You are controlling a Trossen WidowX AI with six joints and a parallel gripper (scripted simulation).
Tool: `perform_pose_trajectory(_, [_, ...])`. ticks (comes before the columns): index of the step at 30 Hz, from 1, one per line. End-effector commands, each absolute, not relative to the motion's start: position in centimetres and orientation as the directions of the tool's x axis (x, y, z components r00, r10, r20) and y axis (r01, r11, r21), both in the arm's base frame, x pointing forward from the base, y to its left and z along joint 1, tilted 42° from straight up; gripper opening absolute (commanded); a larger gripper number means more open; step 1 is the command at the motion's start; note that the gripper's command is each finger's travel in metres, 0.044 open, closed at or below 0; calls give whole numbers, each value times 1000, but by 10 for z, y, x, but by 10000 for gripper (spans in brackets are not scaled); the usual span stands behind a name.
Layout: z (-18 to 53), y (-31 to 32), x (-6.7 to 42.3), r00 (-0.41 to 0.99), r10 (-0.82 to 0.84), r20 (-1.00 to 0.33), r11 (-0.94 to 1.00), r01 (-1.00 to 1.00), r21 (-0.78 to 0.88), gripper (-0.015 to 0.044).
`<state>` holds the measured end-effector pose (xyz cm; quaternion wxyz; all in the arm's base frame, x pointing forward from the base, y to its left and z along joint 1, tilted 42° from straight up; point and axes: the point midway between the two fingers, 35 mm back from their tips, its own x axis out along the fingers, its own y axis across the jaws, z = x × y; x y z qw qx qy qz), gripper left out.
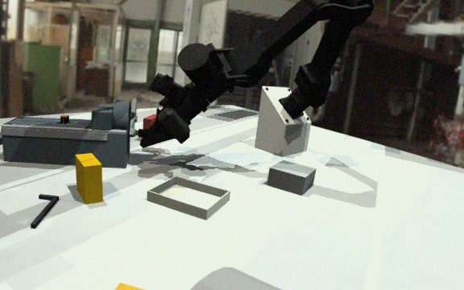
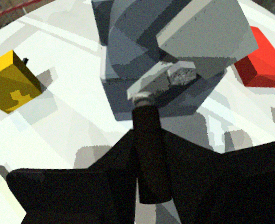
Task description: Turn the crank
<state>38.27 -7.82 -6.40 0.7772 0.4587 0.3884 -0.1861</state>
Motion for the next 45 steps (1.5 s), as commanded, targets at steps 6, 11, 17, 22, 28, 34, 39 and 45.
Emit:
perform_pose_trajectory(6, [-58, -78, 386, 631, 68, -773, 506, 646, 571, 0])
perform_pose_trajectory(11, [-55, -78, 387, 631, 68, -773, 506, 646, 572, 0])
perform_pose_trajectory(17, [-52, -79, 388, 631, 68, -773, 506, 646, 572, 0])
perform_pose_trajectory(22, [-49, -80, 388, 631, 68, -773, 506, 646, 572, 0])
perform_pose_trajectory(28, [-46, -81, 388, 631, 68, -773, 506, 646, 572, 0])
perform_pose_trajectory(34, [-42, -83, 388, 631, 67, -773, 506, 646, 571, 0])
perform_pose_trajectory(39, [-39, -86, 388, 631, 67, -773, 507, 646, 571, 0])
perform_pose_trajectory(45, [-37, -89, 387, 631, 67, -773, 507, 646, 571, 0])
